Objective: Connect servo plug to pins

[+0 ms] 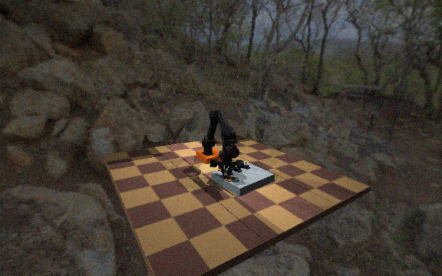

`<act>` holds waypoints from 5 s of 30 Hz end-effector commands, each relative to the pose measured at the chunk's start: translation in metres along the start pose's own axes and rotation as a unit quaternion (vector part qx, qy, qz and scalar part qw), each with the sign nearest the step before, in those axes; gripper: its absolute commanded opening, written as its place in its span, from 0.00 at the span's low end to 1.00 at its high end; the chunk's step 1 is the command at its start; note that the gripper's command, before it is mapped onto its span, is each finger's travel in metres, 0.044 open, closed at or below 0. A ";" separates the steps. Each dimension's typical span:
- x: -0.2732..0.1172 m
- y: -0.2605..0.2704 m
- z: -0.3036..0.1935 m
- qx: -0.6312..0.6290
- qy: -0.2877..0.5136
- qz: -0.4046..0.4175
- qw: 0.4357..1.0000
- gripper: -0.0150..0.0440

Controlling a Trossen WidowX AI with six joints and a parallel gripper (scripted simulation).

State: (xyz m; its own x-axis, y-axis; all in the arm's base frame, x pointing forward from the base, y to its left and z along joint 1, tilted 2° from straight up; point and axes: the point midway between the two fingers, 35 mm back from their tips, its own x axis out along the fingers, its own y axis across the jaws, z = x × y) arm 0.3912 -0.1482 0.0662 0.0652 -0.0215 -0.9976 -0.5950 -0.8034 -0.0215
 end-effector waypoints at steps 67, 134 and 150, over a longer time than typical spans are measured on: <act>-0.074 0.021 0.140 0.745 -0.004 0.003 0.667 0.25; -0.019 0.013 0.176 0.943 -0.003 0.005 0.331 0.25; -0.019 0.006 0.168 0.943 -0.003 0.005 0.331 0.25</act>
State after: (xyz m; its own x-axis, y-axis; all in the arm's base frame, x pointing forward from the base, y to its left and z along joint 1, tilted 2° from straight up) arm 0.2474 -0.0521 0.0729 0.0522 -0.0082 -0.9986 -0.0414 0.9991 -0.0104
